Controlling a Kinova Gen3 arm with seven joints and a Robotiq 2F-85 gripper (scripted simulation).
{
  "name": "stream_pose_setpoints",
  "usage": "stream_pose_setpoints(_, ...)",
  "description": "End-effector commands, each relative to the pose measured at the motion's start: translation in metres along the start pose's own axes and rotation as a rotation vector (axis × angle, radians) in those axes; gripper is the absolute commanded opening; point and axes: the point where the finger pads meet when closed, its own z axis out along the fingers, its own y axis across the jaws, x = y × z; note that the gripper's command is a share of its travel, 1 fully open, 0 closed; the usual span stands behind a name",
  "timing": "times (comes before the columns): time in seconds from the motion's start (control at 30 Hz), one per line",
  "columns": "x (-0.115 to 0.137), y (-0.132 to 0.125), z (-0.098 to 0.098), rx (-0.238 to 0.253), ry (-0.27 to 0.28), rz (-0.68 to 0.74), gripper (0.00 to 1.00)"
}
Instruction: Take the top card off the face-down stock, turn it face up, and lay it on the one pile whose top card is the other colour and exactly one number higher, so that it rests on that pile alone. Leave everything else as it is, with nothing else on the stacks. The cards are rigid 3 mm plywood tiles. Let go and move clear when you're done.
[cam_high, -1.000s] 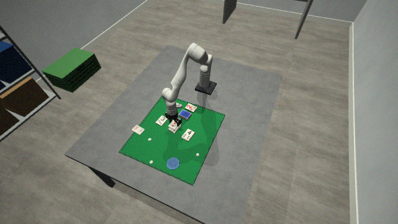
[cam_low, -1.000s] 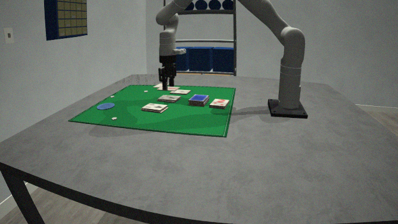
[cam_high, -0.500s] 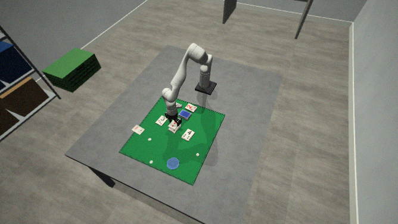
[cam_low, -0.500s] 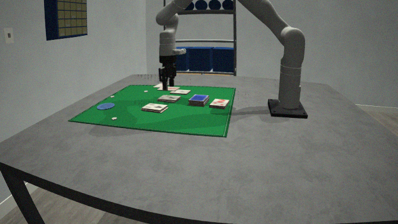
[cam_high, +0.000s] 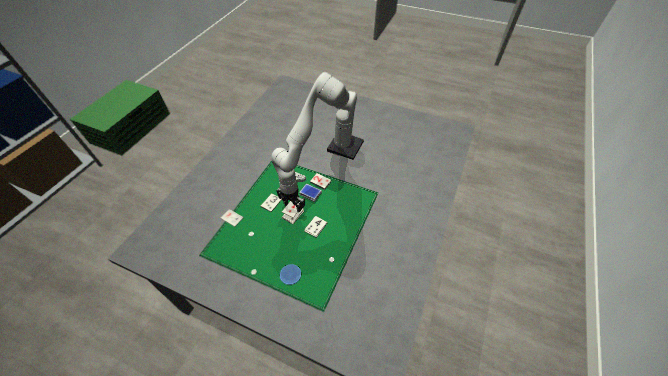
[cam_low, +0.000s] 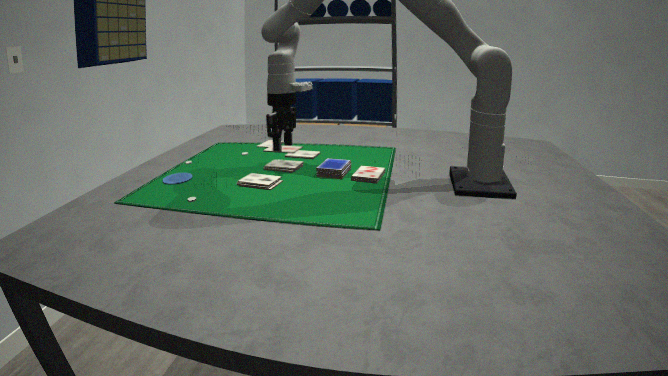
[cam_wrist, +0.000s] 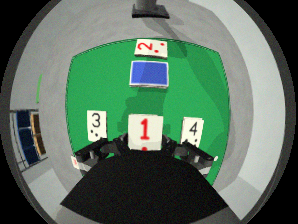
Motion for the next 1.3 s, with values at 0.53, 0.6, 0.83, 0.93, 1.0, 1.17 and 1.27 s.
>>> stream_pose_setpoints(0.53, 0.002, -0.002, 0.015, -0.001, 0.008, -0.006, 0.72)
stream_pose_setpoints(0.6, 0.002, -0.003, 0.018, -0.001, 0.008, -0.006, 0.72)
stream_pose_setpoints(0.83, 0.002, -0.004, 0.030, -0.001, 0.008, -0.006, 0.72)
stream_pose_setpoints(0.93, 0.002, -0.004, 0.031, -0.001, 0.008, -0.006, 0.72)
stream_pose_setpoints(1.0, 0.002, -0.004, 0.033, -0.001, 0.008, -0.006, 0.72)
stream_pose_setpoints(1.17, 0.002, -0.005, 0.035, -0.001, 0.008, -0.006, 0.72)
stream_pose_setpoints(1.27, 0.002, -0.005, 0.035, -0.001, 0.008, -0.006, 0.72)
